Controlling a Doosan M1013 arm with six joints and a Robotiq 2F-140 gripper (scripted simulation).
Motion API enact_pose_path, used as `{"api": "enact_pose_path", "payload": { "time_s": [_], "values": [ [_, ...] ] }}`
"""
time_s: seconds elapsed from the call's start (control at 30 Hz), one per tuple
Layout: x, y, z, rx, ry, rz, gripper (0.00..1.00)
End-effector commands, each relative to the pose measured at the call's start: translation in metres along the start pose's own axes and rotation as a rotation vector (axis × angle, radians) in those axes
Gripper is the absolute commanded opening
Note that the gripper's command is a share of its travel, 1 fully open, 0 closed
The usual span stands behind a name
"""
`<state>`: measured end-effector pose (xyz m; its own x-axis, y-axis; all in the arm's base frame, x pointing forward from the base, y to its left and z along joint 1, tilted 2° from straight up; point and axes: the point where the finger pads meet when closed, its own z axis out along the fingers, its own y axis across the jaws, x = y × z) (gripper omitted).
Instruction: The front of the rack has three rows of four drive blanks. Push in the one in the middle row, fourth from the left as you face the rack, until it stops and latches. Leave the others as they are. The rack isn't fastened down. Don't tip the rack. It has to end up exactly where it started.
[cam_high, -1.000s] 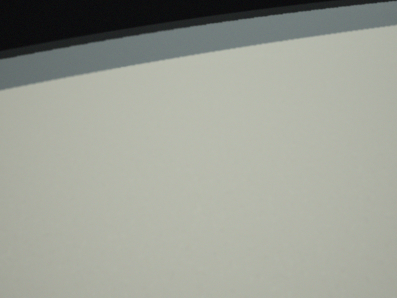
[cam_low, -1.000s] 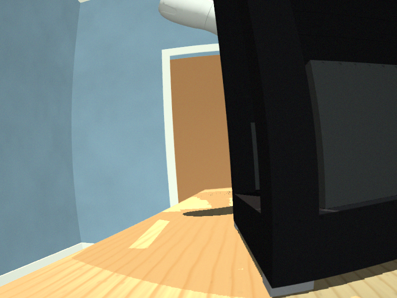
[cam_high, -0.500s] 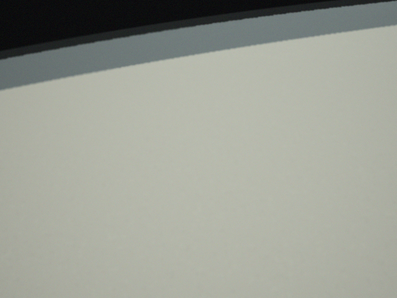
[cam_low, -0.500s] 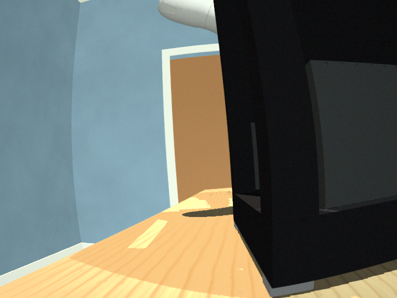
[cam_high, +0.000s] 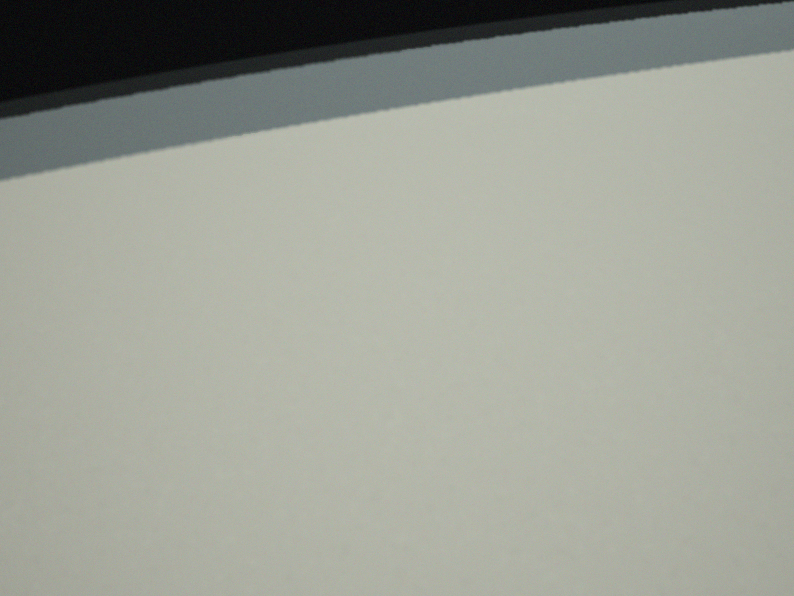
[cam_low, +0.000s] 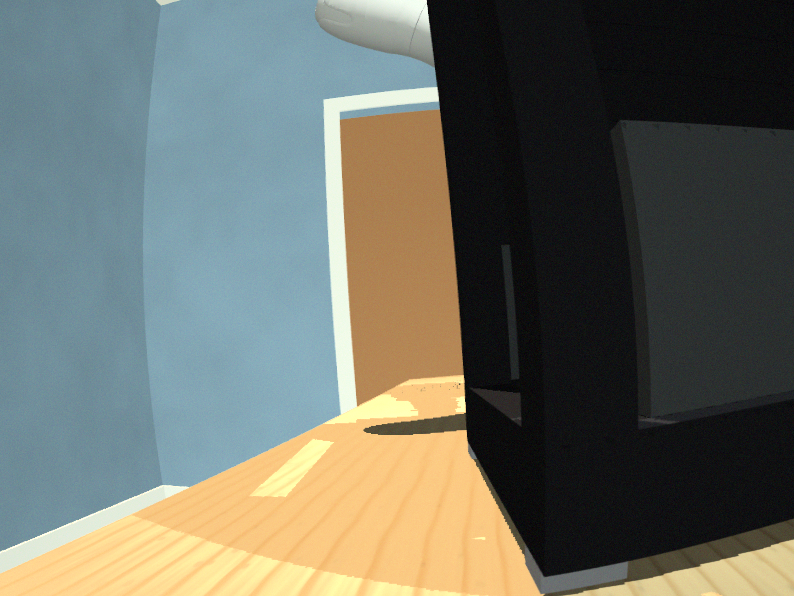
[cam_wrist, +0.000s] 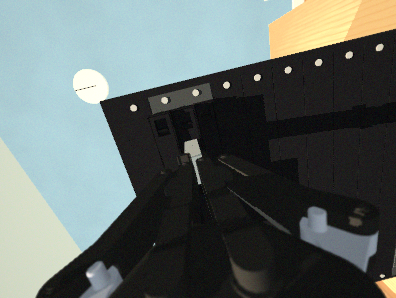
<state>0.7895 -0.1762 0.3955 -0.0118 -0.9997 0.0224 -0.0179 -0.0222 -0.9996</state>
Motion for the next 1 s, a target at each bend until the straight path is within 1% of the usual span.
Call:
{"api": "enact_pose_path", "payload": {
  "time_s": [0.0,0.37,0.63,0.97],
  "values": [
    [0.0,0.0,0.005,0.0,0.0,0.0,0.0],
    [0.0,0.0,0.005,0.0,0.0,0.0,0.0],
    [0.0,0.0,0.015,0.0,0.0,0.0,0.0],
    [0.0,0.0,0.015,0.0,0.0,0.0,0.0]
  ]
}}
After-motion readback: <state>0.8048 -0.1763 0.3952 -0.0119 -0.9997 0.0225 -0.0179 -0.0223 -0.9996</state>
